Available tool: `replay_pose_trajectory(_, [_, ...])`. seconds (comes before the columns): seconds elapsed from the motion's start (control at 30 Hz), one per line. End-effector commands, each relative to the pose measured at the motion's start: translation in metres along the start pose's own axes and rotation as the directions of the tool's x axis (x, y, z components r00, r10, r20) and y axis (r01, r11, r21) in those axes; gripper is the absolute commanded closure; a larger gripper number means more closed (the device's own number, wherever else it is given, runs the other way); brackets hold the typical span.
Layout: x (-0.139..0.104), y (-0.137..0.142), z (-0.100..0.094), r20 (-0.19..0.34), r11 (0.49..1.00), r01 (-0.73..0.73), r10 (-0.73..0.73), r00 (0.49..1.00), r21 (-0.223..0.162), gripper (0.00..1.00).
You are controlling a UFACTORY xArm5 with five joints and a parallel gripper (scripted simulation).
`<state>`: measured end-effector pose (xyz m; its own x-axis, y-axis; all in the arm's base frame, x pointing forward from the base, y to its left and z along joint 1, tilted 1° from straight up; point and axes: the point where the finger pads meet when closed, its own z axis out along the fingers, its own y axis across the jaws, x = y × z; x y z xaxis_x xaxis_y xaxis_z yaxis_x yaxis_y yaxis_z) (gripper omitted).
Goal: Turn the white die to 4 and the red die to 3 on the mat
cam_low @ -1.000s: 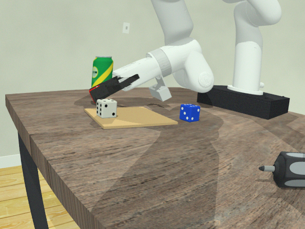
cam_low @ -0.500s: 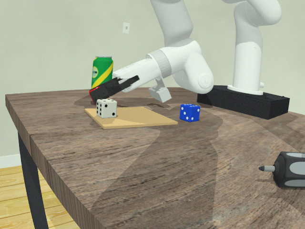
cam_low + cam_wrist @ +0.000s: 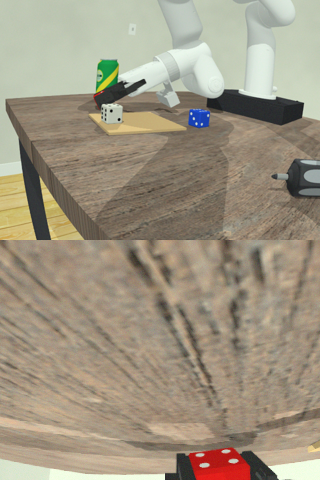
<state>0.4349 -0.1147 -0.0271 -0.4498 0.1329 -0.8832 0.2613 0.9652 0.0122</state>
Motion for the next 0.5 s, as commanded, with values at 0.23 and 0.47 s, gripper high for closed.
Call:
replay_pose_trajectory(0.23, [-0.0009,0.0000,0.0000,0.002,1.000,0.000,0.000,1.000,0.000,0.73])
replay_pose_trajectory(0.47, [-0.0009,0.0000,0.0000,0.002,1.000,0.000,0.000,1.000,0.000,0.69])
